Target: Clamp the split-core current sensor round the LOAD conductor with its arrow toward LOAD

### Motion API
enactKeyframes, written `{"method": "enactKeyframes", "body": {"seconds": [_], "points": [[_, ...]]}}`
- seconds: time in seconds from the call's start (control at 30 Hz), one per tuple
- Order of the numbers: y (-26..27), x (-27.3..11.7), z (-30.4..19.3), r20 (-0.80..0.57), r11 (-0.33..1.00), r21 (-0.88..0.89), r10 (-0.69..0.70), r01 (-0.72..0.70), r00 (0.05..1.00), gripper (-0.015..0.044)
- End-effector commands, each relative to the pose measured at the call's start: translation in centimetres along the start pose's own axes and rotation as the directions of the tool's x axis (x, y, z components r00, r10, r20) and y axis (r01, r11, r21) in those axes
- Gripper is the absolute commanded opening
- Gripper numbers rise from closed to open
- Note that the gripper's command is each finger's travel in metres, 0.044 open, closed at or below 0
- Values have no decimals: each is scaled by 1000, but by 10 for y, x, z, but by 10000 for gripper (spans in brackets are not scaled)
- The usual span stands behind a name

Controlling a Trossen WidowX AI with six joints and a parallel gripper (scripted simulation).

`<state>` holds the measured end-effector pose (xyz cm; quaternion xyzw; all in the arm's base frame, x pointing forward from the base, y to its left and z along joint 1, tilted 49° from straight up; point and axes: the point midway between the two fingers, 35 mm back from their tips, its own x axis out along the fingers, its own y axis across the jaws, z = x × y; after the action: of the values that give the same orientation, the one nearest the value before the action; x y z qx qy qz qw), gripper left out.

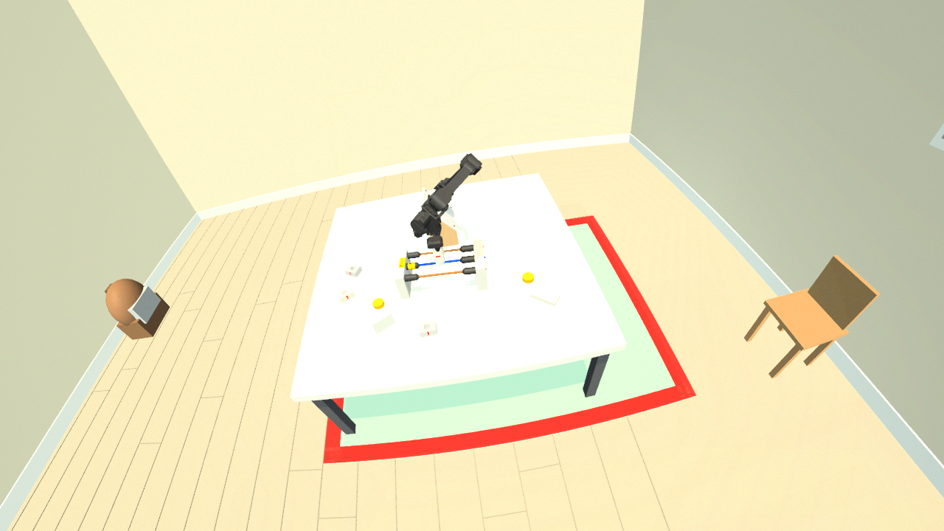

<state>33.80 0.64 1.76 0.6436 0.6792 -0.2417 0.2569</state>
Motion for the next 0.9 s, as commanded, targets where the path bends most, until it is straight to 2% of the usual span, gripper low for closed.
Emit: {"method": "enactKeyframes", "body": {"seconds": [0.0,0.87], "points": [[6,1,1,-4,998,66,0,0,1000,0],[7,40,1,-4,998,66,0,0,1000,0]]}}
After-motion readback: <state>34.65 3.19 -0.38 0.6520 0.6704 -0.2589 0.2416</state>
